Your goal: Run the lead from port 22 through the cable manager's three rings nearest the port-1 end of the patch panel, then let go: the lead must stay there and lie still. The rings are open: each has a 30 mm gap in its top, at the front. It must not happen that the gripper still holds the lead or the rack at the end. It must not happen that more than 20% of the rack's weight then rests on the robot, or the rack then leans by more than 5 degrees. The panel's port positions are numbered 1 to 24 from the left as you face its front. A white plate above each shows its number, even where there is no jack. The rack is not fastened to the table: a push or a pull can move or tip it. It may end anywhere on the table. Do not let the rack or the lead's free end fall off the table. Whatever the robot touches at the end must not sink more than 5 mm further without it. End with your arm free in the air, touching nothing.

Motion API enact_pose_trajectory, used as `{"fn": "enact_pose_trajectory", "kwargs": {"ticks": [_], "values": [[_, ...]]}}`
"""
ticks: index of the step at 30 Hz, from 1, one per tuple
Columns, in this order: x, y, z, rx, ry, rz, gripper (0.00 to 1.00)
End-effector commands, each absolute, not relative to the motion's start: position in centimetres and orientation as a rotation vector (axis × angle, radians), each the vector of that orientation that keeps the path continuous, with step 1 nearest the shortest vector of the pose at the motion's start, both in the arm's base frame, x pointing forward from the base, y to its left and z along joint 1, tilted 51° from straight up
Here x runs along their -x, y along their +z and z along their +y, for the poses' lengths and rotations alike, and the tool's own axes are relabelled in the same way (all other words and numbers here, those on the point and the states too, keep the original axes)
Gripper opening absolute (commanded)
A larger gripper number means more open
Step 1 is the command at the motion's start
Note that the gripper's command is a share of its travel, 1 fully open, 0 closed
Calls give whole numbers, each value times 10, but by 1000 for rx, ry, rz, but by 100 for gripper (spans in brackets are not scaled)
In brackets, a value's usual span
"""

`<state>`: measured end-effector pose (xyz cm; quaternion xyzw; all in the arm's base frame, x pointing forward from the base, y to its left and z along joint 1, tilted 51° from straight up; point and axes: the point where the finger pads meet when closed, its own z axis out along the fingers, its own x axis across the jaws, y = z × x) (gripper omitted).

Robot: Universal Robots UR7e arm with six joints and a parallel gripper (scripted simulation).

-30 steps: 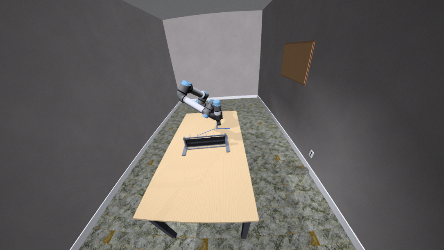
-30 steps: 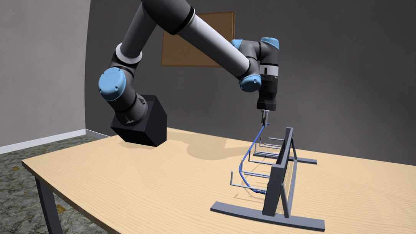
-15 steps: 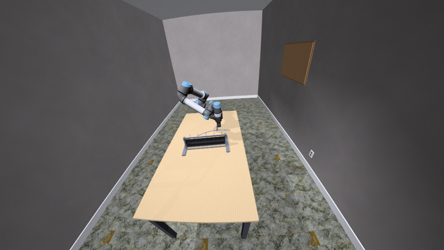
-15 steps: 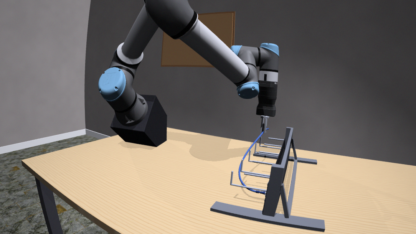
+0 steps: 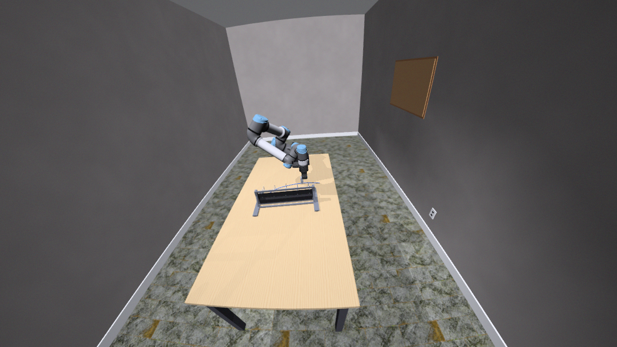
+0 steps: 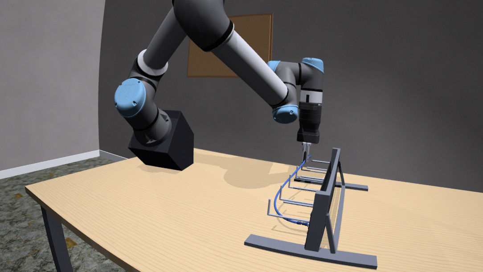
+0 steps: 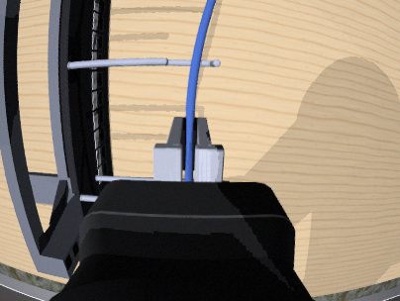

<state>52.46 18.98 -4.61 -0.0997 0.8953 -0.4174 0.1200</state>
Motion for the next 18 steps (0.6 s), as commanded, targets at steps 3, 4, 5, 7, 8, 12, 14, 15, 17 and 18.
{"fn": "enact_pose_trajectory", "kwargs": {"ticks": [3,4,5,7,8,12,14,15,17,18], "values": [[-527,-51,184,292,-1218,2615,0],[-528,-52,183,292,-1218,2615,0],[-528,-53,181,292,-1218,2615,0],[-529,-55,179,292,-1218,2615,0],[-530,-56,178,292,-1218,2615,0],[-532,-60,174,292,-1218,2615,0],[-532,-61,172,292,-1218,2615,0],[-533,-62,171,292,-1218,2615,0],[-533,-63,171,292,-1218,2615,0],[-533,-63,171,292,-1218,2615,0]]}}
